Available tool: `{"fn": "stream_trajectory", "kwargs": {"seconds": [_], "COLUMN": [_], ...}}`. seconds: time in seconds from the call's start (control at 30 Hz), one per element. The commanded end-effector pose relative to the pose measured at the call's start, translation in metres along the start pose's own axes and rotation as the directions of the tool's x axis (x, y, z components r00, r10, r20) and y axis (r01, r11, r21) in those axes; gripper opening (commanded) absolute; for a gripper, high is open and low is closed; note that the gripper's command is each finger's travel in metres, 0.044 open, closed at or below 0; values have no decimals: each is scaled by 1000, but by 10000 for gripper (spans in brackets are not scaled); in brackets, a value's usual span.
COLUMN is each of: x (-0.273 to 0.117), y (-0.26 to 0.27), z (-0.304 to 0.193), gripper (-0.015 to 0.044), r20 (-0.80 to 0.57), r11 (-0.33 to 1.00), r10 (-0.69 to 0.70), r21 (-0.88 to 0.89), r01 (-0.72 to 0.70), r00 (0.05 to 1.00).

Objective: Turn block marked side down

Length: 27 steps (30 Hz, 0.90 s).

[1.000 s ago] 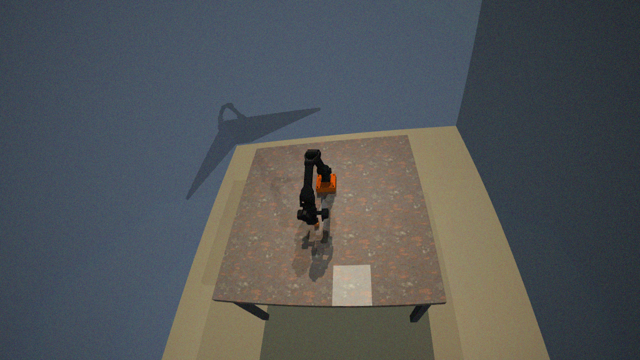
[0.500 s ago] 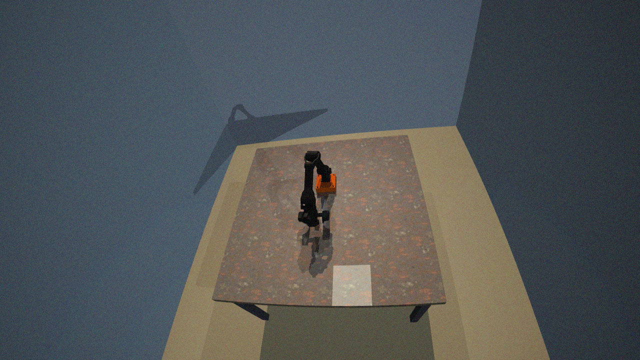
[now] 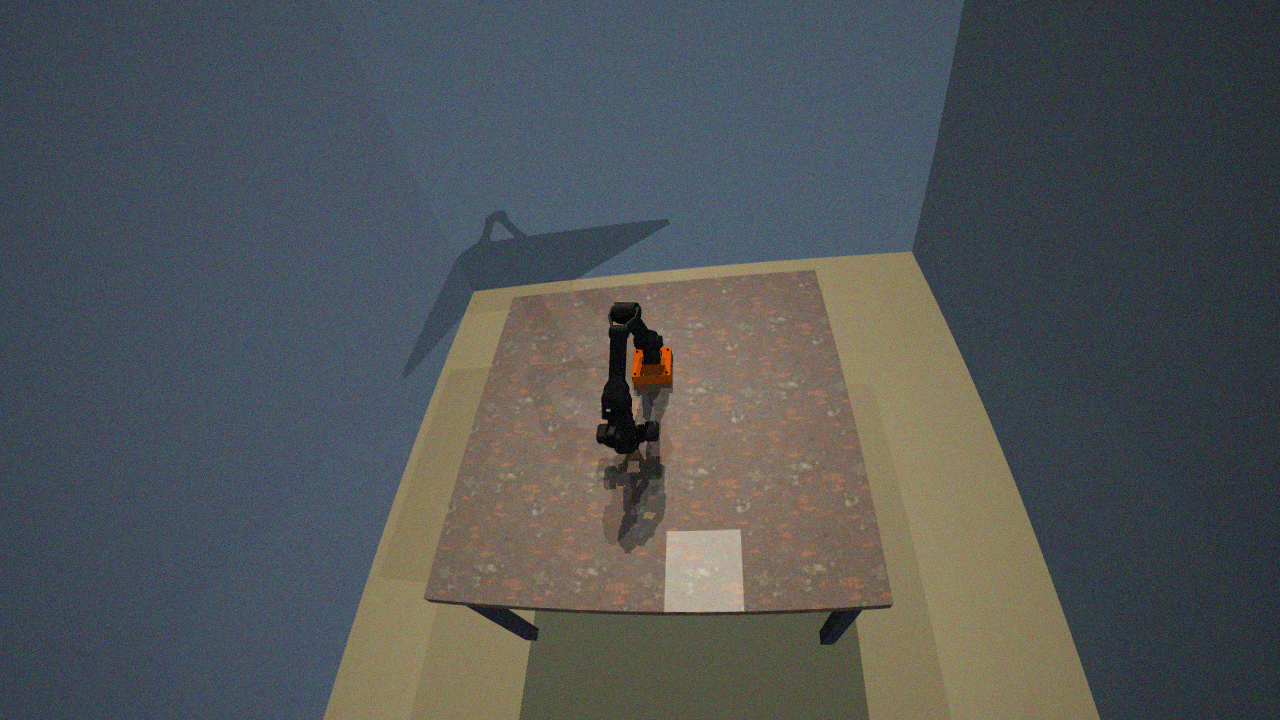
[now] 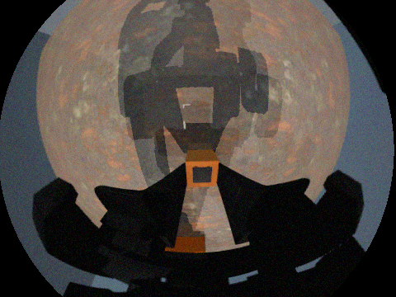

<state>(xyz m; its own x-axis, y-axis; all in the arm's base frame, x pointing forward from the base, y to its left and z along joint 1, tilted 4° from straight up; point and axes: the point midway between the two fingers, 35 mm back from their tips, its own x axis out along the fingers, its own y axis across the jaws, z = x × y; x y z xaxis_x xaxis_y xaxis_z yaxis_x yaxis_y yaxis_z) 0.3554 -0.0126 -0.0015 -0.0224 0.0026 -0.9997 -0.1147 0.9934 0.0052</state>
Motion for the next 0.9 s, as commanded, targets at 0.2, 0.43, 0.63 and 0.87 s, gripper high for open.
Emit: {"fn": "stream_trajectory", "kwargs": {"seconds": [0.2, 0.43, 0.63, 0.87], "x": [1, -18, -29, -25], "y": [1, 0, 0, 0], "z": [0, 0, 0, 1], "gripper": [45, 0, 0, 0], "r20": [0, 0, 0, 82], "r11": [1000, 1000, 1000, 1000], "r10": [4, 4, 4, 5], "r21": [6, 6, 6, 5], "r01": [-4, -4, -4, -6], "r00": [1000, 1000, 1000, 997]}}
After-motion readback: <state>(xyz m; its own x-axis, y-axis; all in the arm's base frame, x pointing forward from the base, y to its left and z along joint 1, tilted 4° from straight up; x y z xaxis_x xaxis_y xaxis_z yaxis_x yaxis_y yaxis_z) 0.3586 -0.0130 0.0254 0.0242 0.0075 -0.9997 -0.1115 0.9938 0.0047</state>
